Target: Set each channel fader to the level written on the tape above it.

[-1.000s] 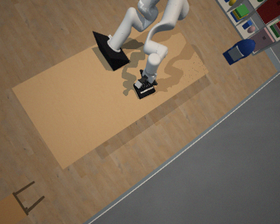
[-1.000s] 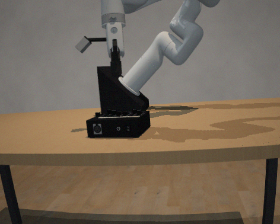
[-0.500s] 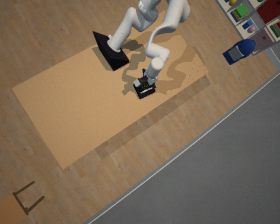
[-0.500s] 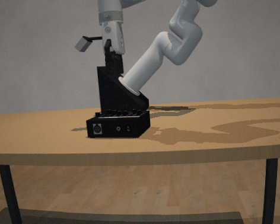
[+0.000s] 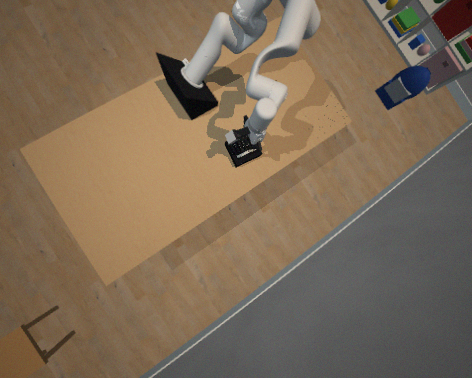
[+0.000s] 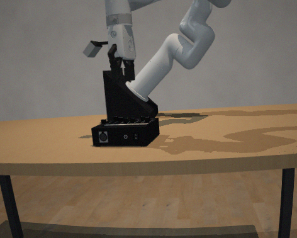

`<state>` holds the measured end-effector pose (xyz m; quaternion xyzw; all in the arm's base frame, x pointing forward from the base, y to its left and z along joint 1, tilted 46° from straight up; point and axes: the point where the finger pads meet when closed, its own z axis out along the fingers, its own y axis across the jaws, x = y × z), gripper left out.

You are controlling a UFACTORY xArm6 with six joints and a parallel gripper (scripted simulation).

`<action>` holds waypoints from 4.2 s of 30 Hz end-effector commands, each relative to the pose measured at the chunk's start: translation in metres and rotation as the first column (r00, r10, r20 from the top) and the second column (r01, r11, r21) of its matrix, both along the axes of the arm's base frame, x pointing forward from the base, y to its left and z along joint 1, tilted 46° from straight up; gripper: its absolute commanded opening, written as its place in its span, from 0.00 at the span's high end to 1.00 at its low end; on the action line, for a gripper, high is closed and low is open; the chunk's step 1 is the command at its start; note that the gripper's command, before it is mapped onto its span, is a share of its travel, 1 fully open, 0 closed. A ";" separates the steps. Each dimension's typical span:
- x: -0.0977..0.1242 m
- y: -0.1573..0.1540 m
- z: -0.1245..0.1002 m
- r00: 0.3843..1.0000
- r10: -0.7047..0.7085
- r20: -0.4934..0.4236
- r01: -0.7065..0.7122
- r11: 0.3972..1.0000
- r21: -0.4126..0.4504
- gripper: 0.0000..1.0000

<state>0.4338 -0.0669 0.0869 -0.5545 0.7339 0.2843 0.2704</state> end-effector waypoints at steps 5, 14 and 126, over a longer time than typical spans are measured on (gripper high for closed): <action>0.012 0.019 -0.001 0.929 -0.254 -0.268 0.261 0.965 -0.009 0.00; 0.029 0.057 -0.006 0.657 -0.506 -0.559 0.550 0.829 -0.104 0.00; 0.041 0.101 -0.024 0.037 -0.638 -0.769 0.750 0.527 -0.401 1.00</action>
